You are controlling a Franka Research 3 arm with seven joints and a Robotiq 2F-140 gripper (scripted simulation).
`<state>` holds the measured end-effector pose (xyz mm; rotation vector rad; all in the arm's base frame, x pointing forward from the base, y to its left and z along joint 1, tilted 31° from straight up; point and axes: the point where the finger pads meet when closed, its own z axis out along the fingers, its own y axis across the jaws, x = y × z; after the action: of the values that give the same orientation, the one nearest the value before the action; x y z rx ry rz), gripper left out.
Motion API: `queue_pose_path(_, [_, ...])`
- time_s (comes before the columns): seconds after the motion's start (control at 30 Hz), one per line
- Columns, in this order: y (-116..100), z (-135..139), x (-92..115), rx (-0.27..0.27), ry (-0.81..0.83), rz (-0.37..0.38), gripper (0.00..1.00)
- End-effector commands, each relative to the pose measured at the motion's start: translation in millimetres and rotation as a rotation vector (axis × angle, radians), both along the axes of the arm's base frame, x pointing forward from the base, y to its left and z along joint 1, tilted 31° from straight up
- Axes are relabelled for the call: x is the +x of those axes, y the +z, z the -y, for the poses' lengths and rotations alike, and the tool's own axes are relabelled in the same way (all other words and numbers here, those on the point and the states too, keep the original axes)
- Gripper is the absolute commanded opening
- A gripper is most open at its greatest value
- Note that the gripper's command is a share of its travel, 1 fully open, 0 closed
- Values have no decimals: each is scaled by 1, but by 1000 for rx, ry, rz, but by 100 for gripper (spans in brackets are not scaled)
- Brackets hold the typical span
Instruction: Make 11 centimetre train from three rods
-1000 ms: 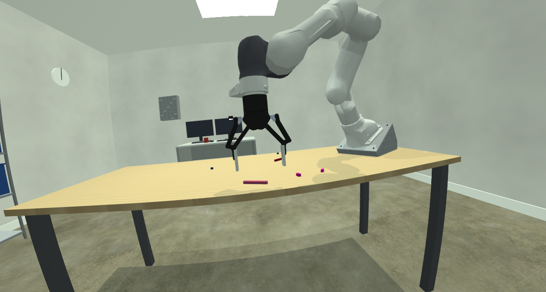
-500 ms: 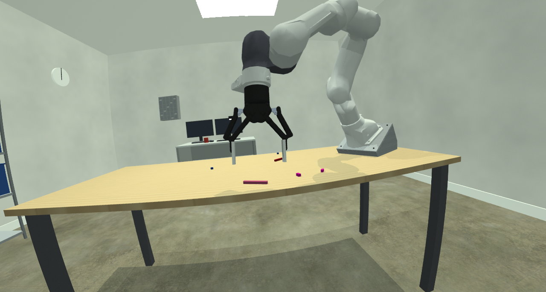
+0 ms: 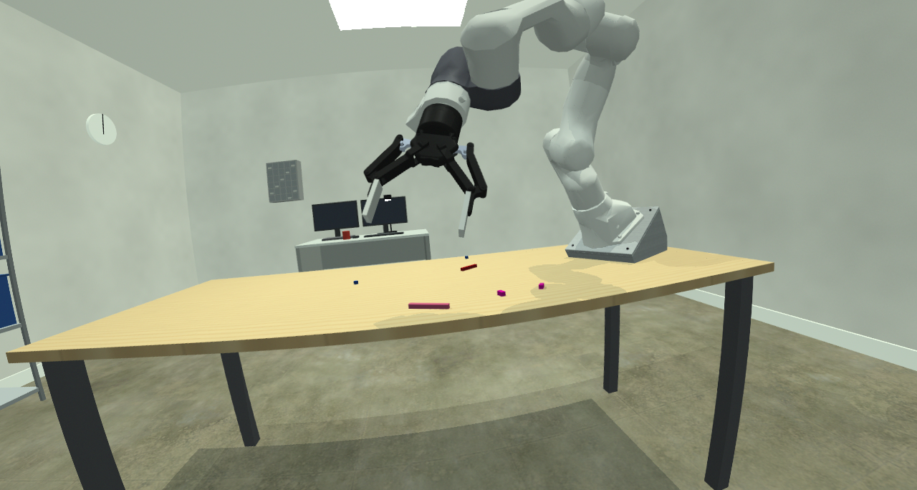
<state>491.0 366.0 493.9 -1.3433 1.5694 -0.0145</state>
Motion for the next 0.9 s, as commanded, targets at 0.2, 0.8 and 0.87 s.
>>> queue_pose_path(0.2, [-16,62,-12,183,-202,54,100])
queue_pose_path(0.8, [-151,118,-88,69,-379,-227,100])
queue_pose_path(0.87, [-158,120,-94,59,-384,-242,100])
